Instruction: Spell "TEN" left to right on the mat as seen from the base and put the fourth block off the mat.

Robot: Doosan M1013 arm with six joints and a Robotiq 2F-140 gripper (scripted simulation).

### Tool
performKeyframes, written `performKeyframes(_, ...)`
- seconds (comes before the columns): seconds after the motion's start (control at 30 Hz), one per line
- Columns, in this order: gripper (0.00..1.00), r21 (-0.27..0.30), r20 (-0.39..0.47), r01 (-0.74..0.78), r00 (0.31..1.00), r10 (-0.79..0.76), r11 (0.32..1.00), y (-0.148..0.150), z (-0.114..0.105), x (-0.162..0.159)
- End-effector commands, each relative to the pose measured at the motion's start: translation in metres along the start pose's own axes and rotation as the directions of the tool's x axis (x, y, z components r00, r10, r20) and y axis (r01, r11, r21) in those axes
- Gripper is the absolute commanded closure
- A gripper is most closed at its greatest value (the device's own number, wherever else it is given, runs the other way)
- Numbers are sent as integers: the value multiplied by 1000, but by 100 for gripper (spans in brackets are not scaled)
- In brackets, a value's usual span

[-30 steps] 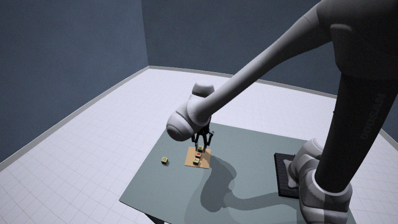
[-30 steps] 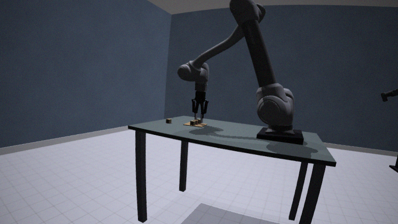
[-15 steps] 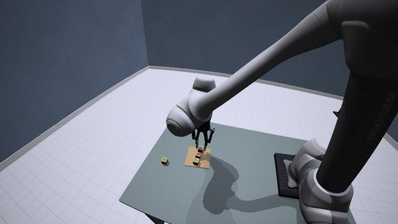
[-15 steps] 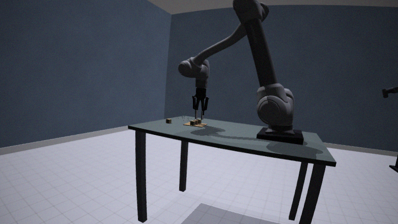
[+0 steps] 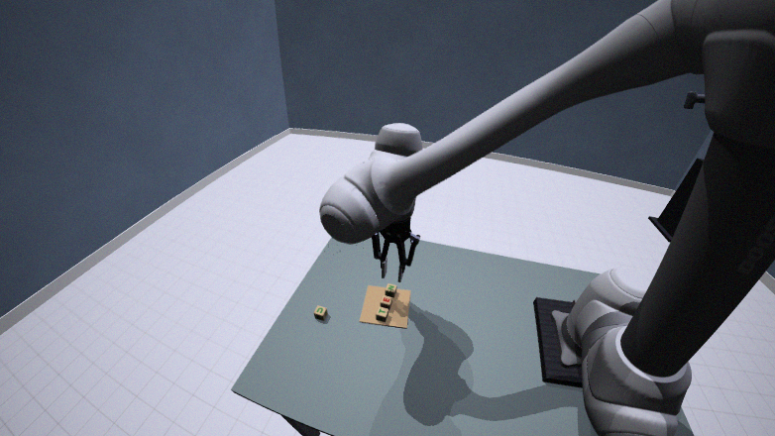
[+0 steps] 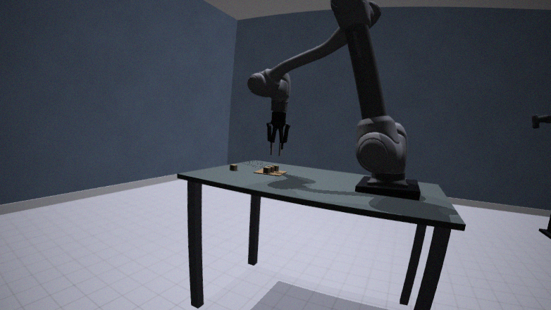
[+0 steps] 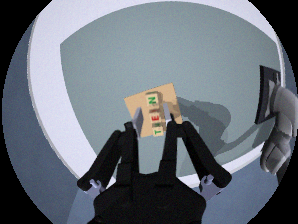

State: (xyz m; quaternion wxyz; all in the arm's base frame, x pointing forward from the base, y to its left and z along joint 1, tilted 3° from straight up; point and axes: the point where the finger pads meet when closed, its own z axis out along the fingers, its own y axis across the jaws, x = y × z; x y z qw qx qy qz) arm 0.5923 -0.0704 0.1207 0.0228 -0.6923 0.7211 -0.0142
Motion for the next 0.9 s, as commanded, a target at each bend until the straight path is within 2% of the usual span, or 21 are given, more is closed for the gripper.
performKeyframes(0.0,72,1,-1,-4,1000,4,1000,-2,-9,1)
performKeyframes(0.07,72,1,-1,-4,1000,4,1000,-2,-9,1)
performKeyframes(0.1,0,1,-1,-4,1000,4,1000,-2,-9,1)
performKeyframes(0.87,0,1,-1,-4,1000,4,1000,-2,-9,1)
